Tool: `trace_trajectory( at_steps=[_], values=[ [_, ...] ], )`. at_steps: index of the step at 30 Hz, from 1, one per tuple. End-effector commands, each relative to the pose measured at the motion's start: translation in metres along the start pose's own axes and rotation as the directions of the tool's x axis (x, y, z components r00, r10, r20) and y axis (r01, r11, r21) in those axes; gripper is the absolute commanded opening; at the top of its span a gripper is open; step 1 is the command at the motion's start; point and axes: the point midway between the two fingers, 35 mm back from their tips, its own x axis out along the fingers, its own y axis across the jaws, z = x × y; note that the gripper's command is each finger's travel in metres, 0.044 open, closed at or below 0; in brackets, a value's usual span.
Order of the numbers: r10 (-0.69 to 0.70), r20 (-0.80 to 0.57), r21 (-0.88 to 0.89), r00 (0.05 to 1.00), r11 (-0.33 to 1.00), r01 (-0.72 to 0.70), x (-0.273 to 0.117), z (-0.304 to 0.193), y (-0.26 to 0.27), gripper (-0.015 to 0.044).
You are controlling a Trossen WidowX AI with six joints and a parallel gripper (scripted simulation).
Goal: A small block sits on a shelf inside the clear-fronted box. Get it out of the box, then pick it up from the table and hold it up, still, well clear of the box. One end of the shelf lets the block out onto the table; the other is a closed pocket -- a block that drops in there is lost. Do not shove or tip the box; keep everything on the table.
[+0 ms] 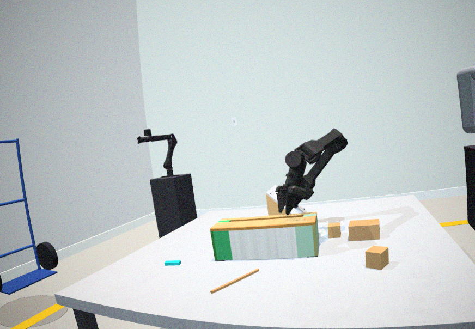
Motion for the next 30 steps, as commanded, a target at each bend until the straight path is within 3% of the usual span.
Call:
trace_trajectory(
  at_steps=[1,30],
  values=[
    [0.244,0.141,0.347,0.959,0.895,-0.279,-0.016,-0.004,0.07,0.04],
    [0.251,0.148,0.358,0.957,0.888,-0.289,0.009,0.007,0.076,0.04]
  ],
)
